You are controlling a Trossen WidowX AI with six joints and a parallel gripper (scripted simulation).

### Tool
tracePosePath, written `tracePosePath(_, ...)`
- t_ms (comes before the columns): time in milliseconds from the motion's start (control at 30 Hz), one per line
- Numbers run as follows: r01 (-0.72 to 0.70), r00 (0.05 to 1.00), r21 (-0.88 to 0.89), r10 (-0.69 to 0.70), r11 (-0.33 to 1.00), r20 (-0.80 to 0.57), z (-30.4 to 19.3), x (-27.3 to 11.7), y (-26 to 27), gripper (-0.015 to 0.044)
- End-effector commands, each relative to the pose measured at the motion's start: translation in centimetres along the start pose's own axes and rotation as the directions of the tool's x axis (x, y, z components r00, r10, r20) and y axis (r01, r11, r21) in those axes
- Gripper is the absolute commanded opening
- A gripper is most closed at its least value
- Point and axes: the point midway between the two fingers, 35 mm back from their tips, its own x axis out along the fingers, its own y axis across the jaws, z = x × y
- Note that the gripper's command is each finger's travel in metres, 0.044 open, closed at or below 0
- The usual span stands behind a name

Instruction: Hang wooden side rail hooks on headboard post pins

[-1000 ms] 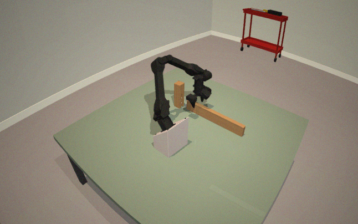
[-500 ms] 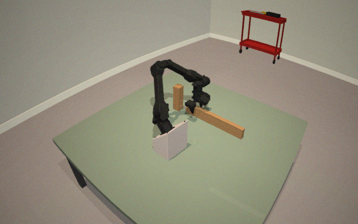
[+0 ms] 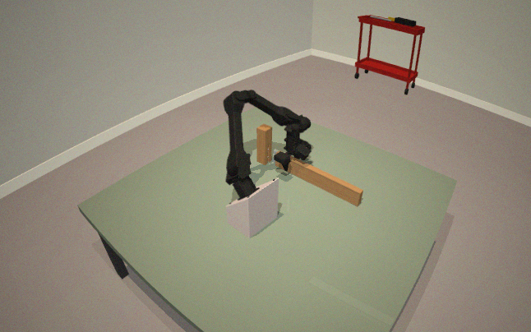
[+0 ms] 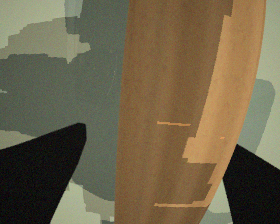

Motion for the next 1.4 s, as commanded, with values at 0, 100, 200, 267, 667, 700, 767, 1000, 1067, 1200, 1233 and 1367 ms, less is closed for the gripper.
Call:
tracePosePath(0,0.005,1.000,0.010,-0.005,1.000,-0.001,0.09,0.15,-0.21,0.0282)
tracePosePath(100,0.005,1.000,0.010,-0.005,1.000,-0.001,0.09,0.15,-0.21,0.0204)
tracePosePath(200,0.005,1.000,0.010,-0.005,1.000,-0.001,0.09,0.15,-0.21,0.0145)
tracePosePath(267,0.005,1.000,0.010,-0.005,1.000,-0.001,0.09,0.15,-0.21,0.0131)
tracePosePath(667,0.005,1.000,0.010,-0.005,1.000,-0.001,0.09,0.15,-0.21,0.0000)
tracePosePath(700,0.005,1.000,0.010,-0.005,1.000,-0.001,0.09,0.15,-0.21,0.0000)
tracePosePath(767,0.005,1.000,0.010,-0.005,1.000,-0.001,0.10,0.11,-0.24,0.0000)
tracePosePath(1000,0.005,1.000,0.010,-0.005,1.000,-0.001,0.11,0.03,-0.54,0.0000)
tracePosePath(1067,0.005,1.000,0.010,-0.005,1.000,-0.001,0.11,0.02,-0.63,0.0000)
tracePosePath(1200,0.005,1.000,0.010,-0.005,1.000,-0.001,0.12,0.01,-0.80,0.0000)
tracePosePath(1233,0.005,1.000,0.010,-0.005,1.000,-0.001,0.12,0.02,-0.84,0.0000)
tracePosePath(1367,0.005,1.000,0.010,-0.005,1.000,-0.001,0.13,0.02,-1.01,0.0000)
